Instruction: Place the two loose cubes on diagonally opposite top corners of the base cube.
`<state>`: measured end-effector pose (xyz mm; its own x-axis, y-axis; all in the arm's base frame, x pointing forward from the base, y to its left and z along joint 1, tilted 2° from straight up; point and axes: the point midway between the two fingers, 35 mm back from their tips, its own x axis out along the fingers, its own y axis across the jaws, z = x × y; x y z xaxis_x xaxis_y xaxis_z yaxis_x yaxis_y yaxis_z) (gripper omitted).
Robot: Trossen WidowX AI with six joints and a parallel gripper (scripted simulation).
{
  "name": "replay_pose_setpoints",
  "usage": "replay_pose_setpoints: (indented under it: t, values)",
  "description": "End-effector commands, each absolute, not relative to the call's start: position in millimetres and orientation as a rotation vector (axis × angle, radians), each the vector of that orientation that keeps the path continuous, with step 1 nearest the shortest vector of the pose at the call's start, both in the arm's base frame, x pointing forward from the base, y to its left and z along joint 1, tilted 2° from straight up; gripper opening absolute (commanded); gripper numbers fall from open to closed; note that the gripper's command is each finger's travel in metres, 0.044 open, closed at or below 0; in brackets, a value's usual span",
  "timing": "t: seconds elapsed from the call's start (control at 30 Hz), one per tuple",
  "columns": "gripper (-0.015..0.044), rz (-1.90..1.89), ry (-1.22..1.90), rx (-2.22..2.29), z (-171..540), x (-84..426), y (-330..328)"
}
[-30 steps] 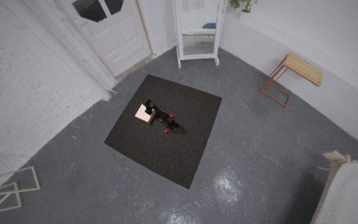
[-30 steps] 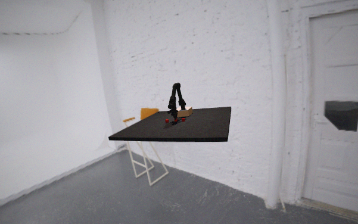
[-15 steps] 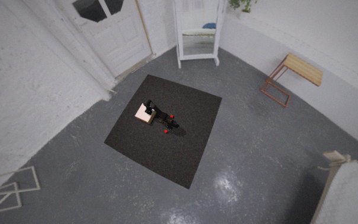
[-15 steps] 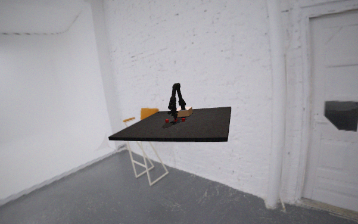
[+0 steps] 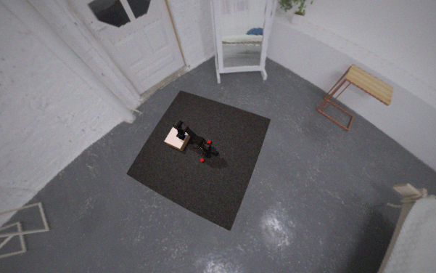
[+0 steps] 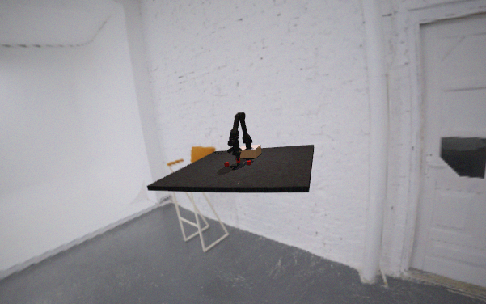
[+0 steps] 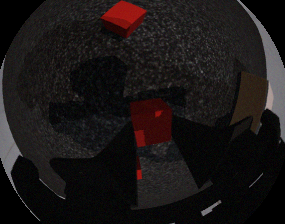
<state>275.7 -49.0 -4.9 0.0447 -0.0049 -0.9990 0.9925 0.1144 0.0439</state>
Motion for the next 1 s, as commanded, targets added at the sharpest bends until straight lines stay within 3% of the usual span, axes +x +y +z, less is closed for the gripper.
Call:
replay_pose_setpoints:
  t: [0.0,0.97]
  values:
    - [0.0105,-1.093,1.211,1.142,9.7,279.4,-50.0]
    - [0.0105,-1.097,1.212,1.142,80.4,271.1,-47.9]
